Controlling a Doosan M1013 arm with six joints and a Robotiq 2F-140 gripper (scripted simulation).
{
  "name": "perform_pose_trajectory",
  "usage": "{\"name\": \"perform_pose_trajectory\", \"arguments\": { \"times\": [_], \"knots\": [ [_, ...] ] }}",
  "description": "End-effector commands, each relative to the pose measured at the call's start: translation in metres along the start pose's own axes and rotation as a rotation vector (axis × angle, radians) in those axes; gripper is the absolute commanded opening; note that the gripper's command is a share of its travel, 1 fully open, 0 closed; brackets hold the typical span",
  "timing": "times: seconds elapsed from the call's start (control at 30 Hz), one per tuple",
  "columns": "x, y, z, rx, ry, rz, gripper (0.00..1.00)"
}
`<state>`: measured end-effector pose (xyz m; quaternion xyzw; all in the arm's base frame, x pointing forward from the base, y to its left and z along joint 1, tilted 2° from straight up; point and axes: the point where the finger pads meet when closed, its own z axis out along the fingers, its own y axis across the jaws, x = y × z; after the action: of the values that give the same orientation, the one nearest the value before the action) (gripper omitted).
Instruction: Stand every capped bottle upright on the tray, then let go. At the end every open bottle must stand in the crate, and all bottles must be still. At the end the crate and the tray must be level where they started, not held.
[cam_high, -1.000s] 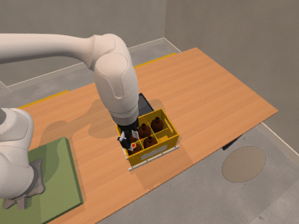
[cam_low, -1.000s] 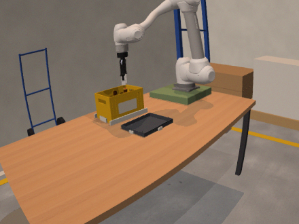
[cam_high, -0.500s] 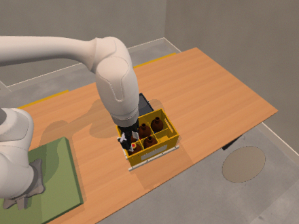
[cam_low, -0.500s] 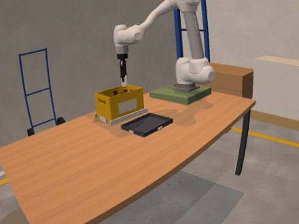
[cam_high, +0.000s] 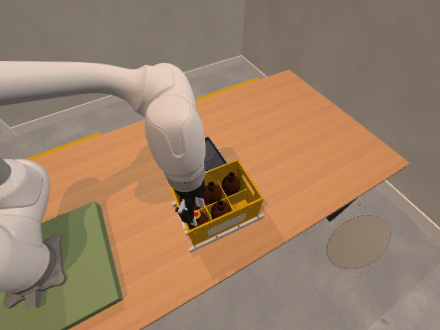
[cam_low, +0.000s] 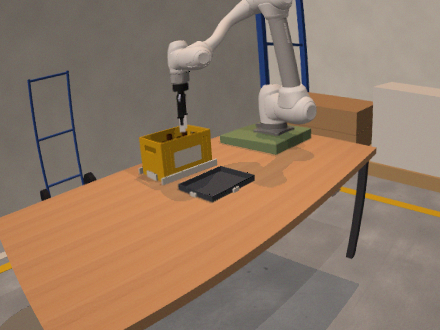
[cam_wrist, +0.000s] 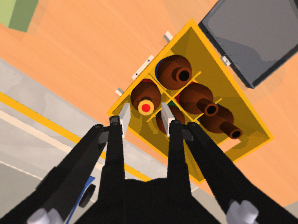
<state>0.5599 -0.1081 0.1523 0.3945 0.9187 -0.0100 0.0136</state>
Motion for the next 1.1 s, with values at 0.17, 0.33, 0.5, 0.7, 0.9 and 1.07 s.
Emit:
{"name": "perform_pose_trajectory", "arguments": {
  "times": [0.17,0.33,0.5,0.7,0.9,1.07],
  "knots": [
    [0.000,0.000,0.010,0.000,0.000,0.000,0.38],
    [0.000,0.000,0.015,0.000,0.000,0.000,0.38],
    [0.000,0.000,0.019,0.000,0.000,0.000,0.38],
    [0.000,0.000,0.026,0.000,0.000,0.000,0.38],
    [0.000,0.000,0.031,0.000,0.000,0.000,0.38],
    [0.000,0.000,0.031,0.000,0.000,0.000,0.00]
  ]
}}
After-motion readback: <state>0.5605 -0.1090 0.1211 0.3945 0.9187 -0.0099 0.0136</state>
